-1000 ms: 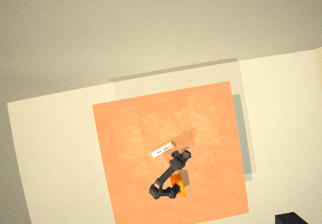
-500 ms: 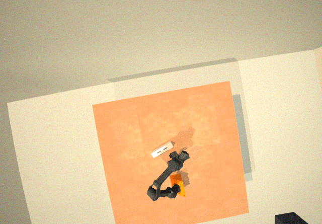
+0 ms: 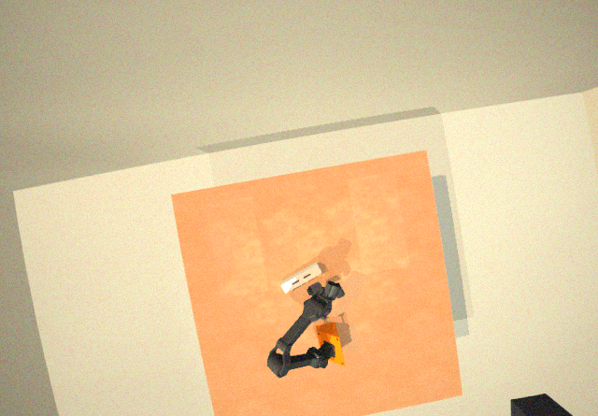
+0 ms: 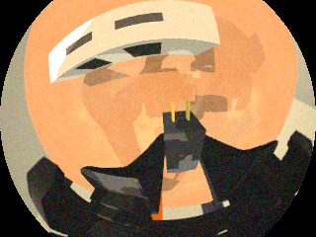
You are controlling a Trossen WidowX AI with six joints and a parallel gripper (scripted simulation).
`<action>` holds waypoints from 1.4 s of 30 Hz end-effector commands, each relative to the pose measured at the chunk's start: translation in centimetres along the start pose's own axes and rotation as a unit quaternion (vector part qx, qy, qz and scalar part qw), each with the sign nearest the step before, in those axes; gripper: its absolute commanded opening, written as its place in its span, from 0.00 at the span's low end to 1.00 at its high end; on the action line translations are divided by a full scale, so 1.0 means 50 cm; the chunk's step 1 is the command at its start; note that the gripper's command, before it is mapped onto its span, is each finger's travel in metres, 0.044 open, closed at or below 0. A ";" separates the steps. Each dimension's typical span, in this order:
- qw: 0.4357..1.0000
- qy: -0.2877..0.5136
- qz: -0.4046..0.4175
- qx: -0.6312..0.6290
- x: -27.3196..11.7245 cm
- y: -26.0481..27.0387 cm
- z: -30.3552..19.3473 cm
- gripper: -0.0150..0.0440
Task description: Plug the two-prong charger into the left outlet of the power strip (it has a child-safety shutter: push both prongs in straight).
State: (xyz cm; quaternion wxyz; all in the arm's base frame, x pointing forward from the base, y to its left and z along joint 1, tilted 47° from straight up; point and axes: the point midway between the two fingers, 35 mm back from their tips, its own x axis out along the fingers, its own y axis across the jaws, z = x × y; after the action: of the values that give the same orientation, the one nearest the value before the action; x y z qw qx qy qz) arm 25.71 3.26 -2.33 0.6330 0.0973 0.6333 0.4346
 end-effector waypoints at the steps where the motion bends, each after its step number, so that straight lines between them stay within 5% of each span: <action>1: 1.000 -0.003 -0.002 0.001 0.003 0.019 0.004 0.25; 42: 1.000 -0.005 0.005 0.004 0.054 0.164 0.003 0.25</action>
State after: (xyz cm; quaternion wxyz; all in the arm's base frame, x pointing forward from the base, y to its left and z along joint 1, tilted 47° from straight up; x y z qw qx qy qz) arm 21.57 9.87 1.01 0.6304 0.1041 0.6343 0.4353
